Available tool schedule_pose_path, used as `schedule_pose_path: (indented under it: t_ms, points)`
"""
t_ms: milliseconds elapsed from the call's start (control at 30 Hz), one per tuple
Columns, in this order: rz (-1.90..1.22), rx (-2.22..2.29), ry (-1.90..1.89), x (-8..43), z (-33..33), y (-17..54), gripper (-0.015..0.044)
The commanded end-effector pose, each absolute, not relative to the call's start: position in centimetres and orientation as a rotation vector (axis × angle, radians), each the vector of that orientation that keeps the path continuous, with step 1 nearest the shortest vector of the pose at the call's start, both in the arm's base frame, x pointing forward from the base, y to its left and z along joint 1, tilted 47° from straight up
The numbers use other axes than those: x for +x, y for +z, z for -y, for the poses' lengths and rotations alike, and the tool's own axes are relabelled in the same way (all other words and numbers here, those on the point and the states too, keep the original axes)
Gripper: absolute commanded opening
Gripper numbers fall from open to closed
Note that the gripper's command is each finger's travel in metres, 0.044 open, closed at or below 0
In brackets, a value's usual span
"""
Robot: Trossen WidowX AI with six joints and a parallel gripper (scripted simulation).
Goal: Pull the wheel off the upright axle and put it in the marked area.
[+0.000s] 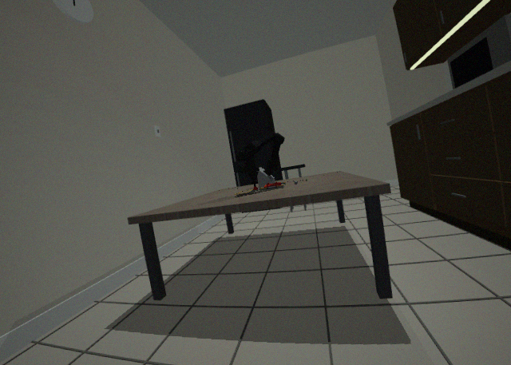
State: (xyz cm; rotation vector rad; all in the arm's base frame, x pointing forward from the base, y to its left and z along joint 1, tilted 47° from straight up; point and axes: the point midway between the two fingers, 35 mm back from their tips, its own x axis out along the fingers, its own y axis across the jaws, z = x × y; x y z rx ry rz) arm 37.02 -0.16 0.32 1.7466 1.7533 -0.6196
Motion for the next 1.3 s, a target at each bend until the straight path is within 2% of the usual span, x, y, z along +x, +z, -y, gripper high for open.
schedule_pose_path:
  t_ms: [0,900,1267]
  points:
    - [-1.743,1.744,-0.618,37.1,0.6,0.7,0.0]
    - [-1.745,1.746,-0.619,37.1,1.3,1.3,0.0]
    - [-1.745,1.745,-0.62,36.7,3.7,3.7,0.0]
